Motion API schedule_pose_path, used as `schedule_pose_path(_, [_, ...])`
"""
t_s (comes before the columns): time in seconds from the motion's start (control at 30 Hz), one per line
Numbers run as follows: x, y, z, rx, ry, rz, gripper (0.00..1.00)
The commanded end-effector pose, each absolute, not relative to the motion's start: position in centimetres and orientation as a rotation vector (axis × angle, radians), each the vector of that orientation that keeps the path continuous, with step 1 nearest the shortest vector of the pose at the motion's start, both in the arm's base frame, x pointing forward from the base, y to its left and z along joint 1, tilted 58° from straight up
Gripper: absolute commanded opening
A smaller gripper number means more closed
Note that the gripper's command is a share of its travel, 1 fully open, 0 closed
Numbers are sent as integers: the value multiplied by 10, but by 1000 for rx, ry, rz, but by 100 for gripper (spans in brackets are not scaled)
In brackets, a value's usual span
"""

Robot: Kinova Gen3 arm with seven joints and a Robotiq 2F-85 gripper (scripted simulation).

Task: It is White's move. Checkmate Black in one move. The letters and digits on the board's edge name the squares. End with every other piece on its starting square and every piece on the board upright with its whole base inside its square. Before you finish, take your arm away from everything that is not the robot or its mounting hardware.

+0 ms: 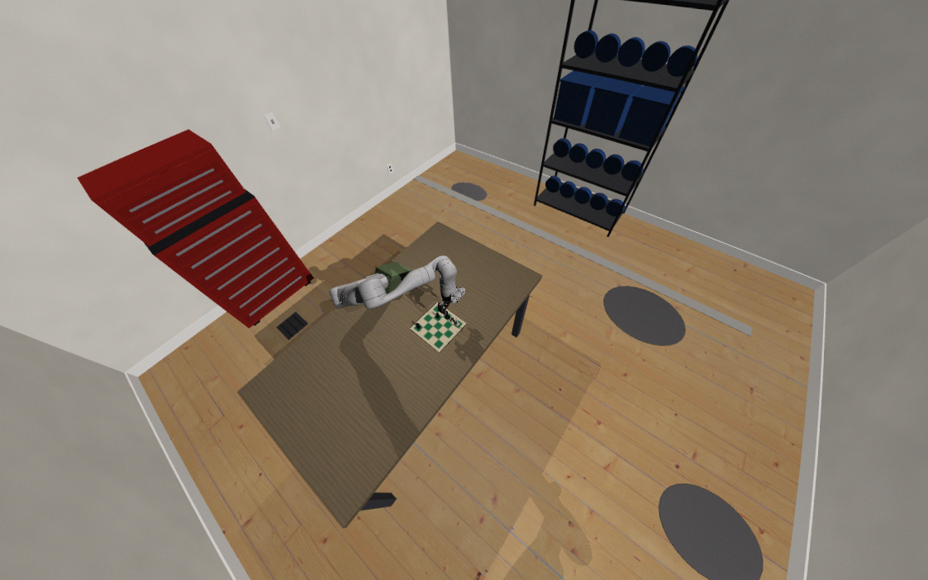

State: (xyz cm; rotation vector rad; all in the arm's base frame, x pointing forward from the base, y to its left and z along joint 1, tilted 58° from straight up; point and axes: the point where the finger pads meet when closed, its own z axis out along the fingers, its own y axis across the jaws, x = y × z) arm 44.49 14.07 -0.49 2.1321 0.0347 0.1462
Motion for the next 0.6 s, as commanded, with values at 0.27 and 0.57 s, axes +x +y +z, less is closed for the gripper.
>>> schedule_pose_path(0.27, [441, 174, 15, 2136, 37, 153, 100])
schedule_pose_path(0.57, [439, 187, 23, 2136, 37, 153, 100])
